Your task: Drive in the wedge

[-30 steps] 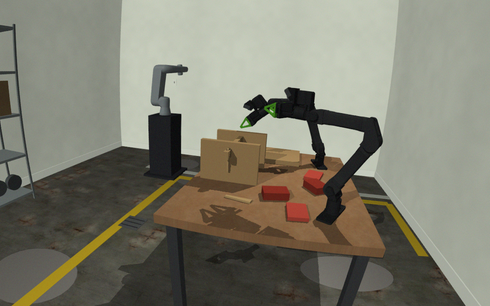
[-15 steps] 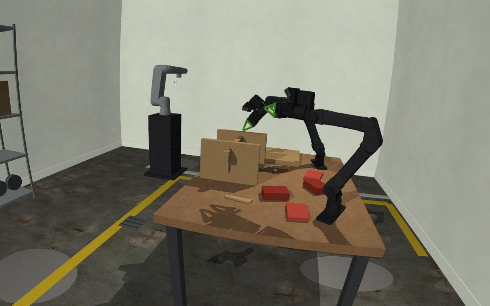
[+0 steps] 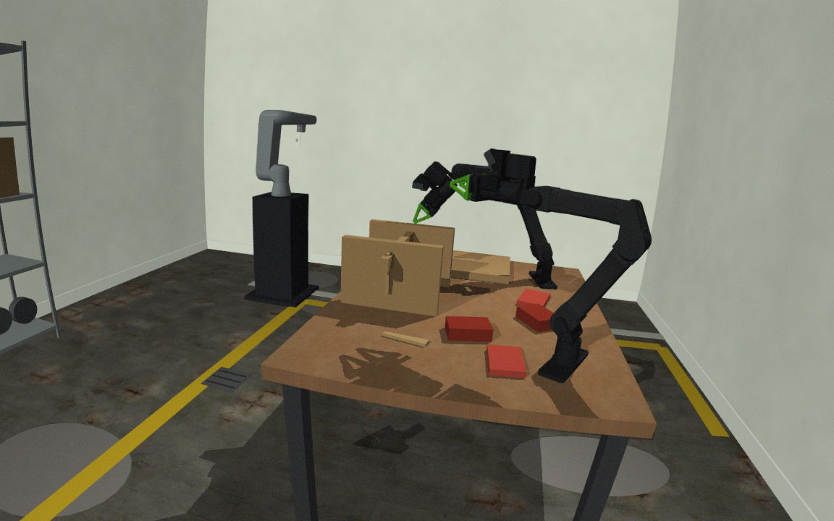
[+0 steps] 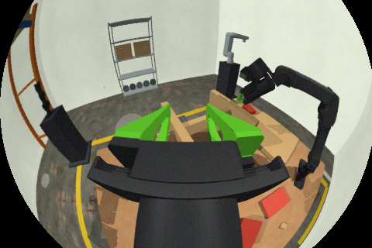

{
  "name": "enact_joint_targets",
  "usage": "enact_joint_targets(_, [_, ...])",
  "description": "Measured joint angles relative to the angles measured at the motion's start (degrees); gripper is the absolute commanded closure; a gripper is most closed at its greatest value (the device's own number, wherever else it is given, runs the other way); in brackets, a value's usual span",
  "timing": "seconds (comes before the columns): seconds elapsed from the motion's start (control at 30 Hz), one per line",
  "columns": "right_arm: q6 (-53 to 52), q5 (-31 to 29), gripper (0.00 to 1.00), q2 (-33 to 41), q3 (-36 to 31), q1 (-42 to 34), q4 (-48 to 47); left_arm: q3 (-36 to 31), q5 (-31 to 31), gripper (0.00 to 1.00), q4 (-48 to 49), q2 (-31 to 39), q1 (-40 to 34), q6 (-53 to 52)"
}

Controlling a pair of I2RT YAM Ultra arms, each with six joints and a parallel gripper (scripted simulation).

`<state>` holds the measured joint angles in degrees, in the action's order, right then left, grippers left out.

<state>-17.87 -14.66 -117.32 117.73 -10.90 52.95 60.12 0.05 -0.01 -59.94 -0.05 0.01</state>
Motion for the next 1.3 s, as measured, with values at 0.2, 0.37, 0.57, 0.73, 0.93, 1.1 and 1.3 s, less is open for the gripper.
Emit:
enact_joint_targets(0.2, [0.00, 0.00, 1.00, 0.42, -1.11, 0.00, -0.85, 0.00, 0.00, 0.54, 0.00, 0.00, 0.00, 0.00])
enact_joint_targets(0.37, [0.00, 0.00, 1.00, 0.61, -2.23, 0.00, -1.57, 0.00, 0.00, 0.54, 0.00, 0.00, 0.00, 0.00])
enact_joint_targets(0.57, [0.00, 0.00, 1.00, 0.83, -3.45, 0.00, -2.43, 0.00, 0.00, 0.54, 0.00, 0.00, 0.00, 0.00])
enact_joint_targets(0.73, [0.00, 0.00, 1.00, 1.07, -4.20, 0.02, -3.19, 0.00, 0.00, 0.54, 0.00, 0.00, 0.00, 0.00])
enact_joint_targets(0.93, [-0.02, 0.00, 1.00, 1.31, -5.42, 0.04, -4.11, 0.00, 0.00, 0.54, 0.00, 0.00, 0.00, 0.00])
enact_joint_targets(1.1, [-0.07, 0.00, 1.00, 1.46, -6.47, 0.04, -4.85, 0.00, 0.00, 0.54, 0.00, 0.00, 0.00, 0.00])
enact_joint_targets(1.3, [-0.07, 0.00, 1.00, 1.64, -7.23, 0.04, -5.64, 0.00, 0.00, 0.54, 0.00, 0.00, 0.00, 0.00])
